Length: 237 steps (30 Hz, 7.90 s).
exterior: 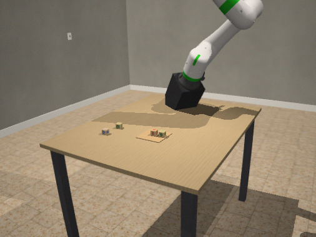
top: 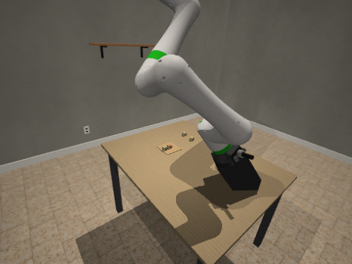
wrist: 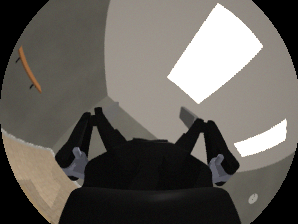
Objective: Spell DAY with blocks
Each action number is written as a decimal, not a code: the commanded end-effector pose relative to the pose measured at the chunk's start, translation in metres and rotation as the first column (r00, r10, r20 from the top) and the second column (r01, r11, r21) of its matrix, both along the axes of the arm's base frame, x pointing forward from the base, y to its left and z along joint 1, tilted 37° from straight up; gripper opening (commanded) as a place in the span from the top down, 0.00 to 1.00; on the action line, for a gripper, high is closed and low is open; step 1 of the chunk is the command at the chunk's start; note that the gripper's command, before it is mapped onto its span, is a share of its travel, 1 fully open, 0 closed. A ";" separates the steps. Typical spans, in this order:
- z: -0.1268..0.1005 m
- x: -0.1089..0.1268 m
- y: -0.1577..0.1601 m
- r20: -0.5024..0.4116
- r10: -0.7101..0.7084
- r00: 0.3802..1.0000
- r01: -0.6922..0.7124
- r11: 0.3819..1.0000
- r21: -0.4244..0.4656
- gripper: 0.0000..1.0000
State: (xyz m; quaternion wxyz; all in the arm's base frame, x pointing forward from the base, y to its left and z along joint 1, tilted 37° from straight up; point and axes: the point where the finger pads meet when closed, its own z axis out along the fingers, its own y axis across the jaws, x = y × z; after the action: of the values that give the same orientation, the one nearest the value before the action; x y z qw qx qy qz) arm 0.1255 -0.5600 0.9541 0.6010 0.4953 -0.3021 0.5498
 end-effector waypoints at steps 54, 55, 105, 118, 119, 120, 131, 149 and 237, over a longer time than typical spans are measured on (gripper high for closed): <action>-0.019 0.024 -0.006 0.074 0.062 0.995 -0.066 0.997 0.051 0.00; -0.019 0.024 -0.006 0.074 0.062 0.995 -0.066 0.997 0.051 0.00; -0.063 0.079 -0.014 0.226 0.170 0.959 -0.206 0.968 0.146 0.00; -0.063 0.079 -0.014 0.226 0.170 0.959 -0.206 0.968 0.146 0.00; -0.063 0.079 -0.014 0.226 0.170 0.959 -0.206 0.968 0.146 0.00; -0.063 0.079 -0.014 0.226 0.170 0.959 -0.206 0.968 0.146 0.00; -0.101 0.125 -0.014 0.336 0.228 0.914 -0.311 0.925 0.218 0.00; -0.115 0.142 -0.013 0.373 0.242 0.895 -0.347 0.906 0.243 0.00; -0.309 0.345 0.072 0.693 0.203 0.692 -0.671 0.534 0.514 0.00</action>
State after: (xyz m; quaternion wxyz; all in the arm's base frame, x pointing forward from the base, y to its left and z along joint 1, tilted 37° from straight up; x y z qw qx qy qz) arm 0.4710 -0.4879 0.6444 0.0635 0.5727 -0.5146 0.6349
